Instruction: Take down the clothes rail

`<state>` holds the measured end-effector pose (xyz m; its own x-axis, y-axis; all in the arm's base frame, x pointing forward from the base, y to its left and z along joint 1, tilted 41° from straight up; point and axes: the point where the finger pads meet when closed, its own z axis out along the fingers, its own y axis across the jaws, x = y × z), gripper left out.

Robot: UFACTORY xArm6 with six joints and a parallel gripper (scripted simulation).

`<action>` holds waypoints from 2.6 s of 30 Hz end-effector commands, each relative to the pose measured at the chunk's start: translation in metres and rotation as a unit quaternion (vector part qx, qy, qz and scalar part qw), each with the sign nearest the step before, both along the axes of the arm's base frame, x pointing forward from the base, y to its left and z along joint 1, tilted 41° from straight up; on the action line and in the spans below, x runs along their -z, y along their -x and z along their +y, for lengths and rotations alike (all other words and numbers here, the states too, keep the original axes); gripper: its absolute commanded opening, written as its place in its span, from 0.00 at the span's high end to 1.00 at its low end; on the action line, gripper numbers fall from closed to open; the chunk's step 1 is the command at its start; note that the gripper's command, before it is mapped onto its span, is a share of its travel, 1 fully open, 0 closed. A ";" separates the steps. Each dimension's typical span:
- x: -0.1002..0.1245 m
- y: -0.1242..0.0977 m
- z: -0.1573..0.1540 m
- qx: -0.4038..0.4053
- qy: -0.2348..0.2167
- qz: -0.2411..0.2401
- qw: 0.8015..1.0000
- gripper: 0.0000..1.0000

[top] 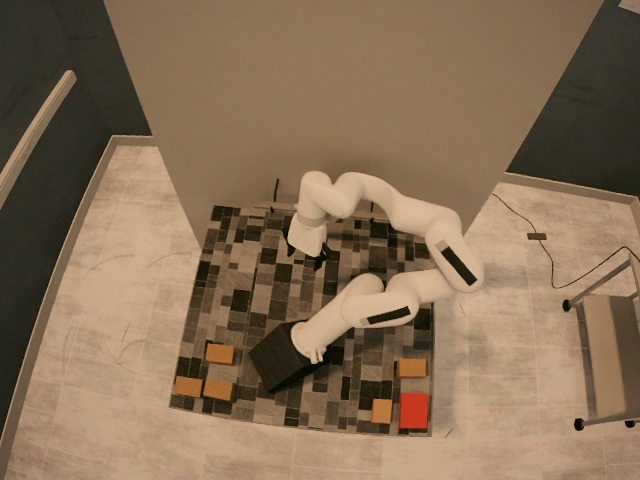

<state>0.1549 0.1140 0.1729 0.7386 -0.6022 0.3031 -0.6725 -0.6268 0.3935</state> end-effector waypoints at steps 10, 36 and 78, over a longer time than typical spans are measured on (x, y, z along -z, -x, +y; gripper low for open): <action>-0.012 -0.011 -0.018 0.121 0.026 -0.136 0.983 0.00; -0.030 -0.027 -0.039 0.301 0.018 -0.342 0.890 0.00; -0.045 -0.074 -0.052 0.351 0.005 -0.400 0.846 0.00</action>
